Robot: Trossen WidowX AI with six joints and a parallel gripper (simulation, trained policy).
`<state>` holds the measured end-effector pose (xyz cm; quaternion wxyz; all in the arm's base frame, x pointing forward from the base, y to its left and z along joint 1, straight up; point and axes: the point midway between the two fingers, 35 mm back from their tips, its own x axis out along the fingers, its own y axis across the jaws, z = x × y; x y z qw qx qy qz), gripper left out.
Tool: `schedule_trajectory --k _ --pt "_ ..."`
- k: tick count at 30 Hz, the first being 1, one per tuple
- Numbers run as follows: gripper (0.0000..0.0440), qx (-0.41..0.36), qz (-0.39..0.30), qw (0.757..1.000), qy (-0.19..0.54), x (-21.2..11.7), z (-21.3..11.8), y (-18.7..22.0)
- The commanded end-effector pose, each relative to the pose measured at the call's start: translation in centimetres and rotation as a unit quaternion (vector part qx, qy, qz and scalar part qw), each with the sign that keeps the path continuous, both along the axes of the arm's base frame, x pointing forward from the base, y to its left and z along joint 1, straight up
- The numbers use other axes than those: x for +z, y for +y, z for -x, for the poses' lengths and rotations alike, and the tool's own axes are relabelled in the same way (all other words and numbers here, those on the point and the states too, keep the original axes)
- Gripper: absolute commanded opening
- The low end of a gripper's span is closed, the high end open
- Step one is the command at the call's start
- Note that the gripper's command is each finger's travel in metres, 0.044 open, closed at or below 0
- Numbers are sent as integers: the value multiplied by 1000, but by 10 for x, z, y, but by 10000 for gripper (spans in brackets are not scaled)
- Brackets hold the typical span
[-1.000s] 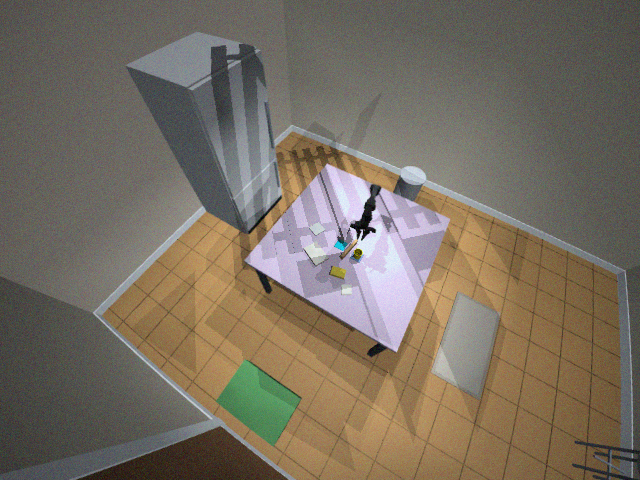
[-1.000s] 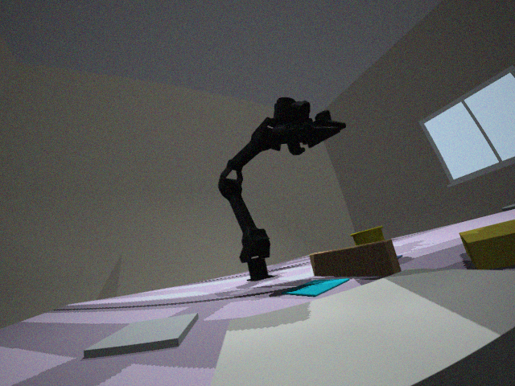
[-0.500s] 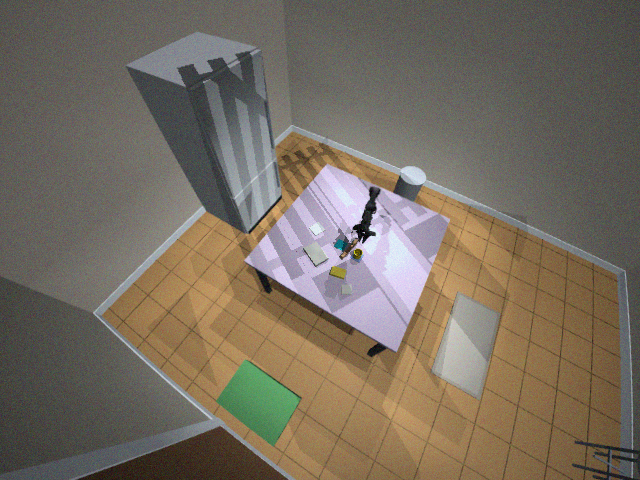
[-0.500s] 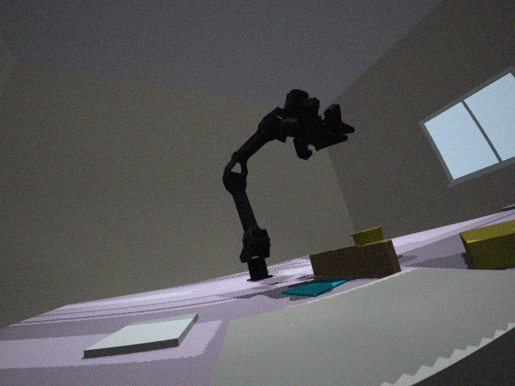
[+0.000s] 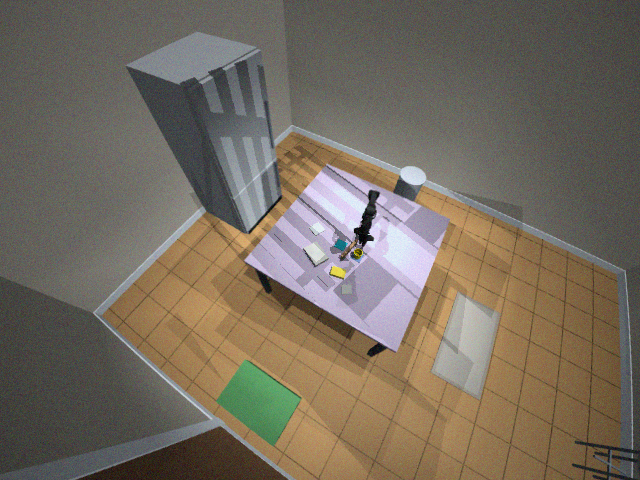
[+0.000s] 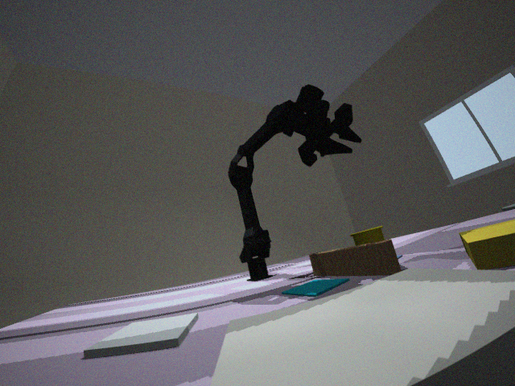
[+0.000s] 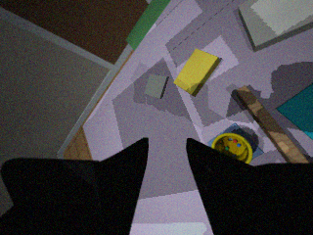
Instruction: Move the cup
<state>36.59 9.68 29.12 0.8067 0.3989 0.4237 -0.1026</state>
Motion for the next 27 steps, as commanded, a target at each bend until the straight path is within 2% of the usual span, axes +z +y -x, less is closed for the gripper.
schedule_trajectory --k 1,18,27 --pt "160 -13 -4 1000 21 -4 -1 0" --pt "137 -78 0 985 155 -42 6 -3" --pt "143 -97 24 969 226 -70 12 -8"
